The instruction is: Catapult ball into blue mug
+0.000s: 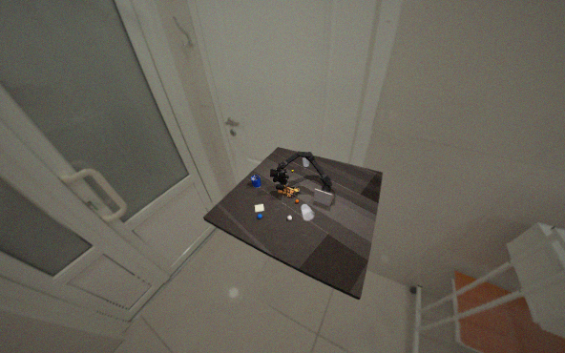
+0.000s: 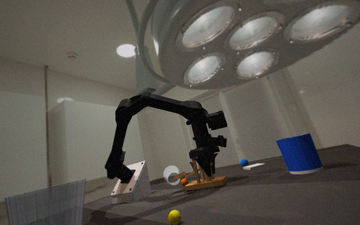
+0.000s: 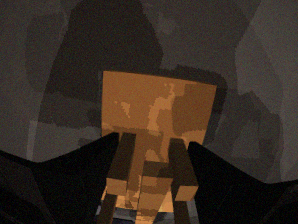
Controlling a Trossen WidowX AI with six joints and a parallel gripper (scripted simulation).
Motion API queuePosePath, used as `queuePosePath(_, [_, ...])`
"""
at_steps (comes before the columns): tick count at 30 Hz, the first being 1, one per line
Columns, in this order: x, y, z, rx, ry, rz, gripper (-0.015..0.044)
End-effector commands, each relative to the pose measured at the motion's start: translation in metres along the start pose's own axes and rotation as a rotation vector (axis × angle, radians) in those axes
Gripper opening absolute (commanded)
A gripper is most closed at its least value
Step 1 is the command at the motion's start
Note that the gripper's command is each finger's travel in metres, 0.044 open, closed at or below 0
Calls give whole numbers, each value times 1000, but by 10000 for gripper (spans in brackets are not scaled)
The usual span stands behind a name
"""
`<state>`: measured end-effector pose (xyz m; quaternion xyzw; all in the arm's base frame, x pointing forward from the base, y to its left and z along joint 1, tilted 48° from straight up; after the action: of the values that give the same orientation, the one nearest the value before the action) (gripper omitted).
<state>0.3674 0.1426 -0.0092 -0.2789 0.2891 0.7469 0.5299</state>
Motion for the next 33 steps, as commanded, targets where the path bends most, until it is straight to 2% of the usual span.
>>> queuePosePath(1, [0, 0, 1, -1, 0, 0, 0])
queuePosePath(5, [0, 0, 1, -1, 0, 0, 0])
queuePosePath(19, [0, 0, 1, -1, 0, 0, 368])
queuePosePath(22, [1, -3, 21, -3, -3, 1, 440])
queuePosePath(26, [1, -2, 81, -2, -6, 3, 440])
queuePosePath(28, [1, 0, 99, -2, -5, 3, 440])
queuePosePath(30, [1, 1, 101, -2, -5, 3, 440])
queuePosePath(31, [2, -3, 82, -14, -4, 4, 440])
queuePosePath(33, [2, -3, 82, -14, -4, 4, 440])
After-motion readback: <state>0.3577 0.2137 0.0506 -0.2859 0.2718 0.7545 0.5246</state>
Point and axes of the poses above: the point midway between the two fingers, 35 mm back from their tips, its own z axis back along the fingers, its own x axis across the jaws, y = z × x, the point moved 8 cm from there along z, back along the fingers, and after that the axes turned 2 degrees about z, right-handed, at the moved point
